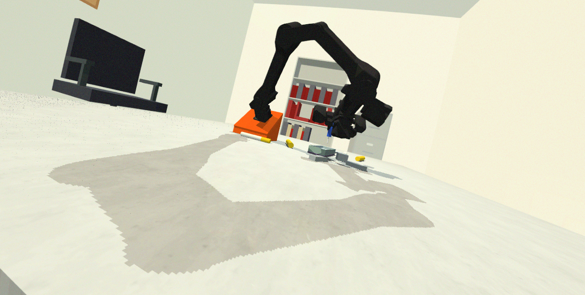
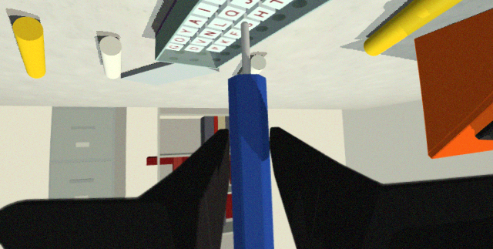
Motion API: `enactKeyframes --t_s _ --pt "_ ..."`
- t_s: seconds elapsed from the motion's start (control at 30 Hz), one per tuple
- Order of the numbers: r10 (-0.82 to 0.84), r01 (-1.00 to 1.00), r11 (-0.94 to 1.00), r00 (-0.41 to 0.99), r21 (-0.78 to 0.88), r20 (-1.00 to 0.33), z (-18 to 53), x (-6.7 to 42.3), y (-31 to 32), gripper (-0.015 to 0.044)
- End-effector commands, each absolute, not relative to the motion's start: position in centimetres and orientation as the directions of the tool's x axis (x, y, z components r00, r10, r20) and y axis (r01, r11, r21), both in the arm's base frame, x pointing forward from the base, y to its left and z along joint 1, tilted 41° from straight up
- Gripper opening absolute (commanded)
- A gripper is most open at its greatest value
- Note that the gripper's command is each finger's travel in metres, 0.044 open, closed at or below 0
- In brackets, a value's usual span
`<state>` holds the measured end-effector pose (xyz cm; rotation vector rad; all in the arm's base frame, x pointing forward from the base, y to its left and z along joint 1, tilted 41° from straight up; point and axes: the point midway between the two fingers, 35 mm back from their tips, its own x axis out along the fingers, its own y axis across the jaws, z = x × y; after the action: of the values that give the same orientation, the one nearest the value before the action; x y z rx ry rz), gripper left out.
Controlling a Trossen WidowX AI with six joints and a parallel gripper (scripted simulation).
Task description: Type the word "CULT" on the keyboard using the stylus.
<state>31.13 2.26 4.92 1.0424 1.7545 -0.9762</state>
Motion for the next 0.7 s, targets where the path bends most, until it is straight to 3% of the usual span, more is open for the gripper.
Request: enactKeyframes --t_s 0.0,0.2,0.67 --pt "0.259 0.917 0.346 -0.297 -0.199 -0.919 2.8 30.8 5.0 0.0000" --pt "0.263 0.917 0.346 -0.300 -0.201 -0.917 0.9 30.2 7.6 0.0000" --pt "0.262 0.917 0.345 -0.300 -0.201 -0.917 -0.6 30.3 6.3 0.0000"
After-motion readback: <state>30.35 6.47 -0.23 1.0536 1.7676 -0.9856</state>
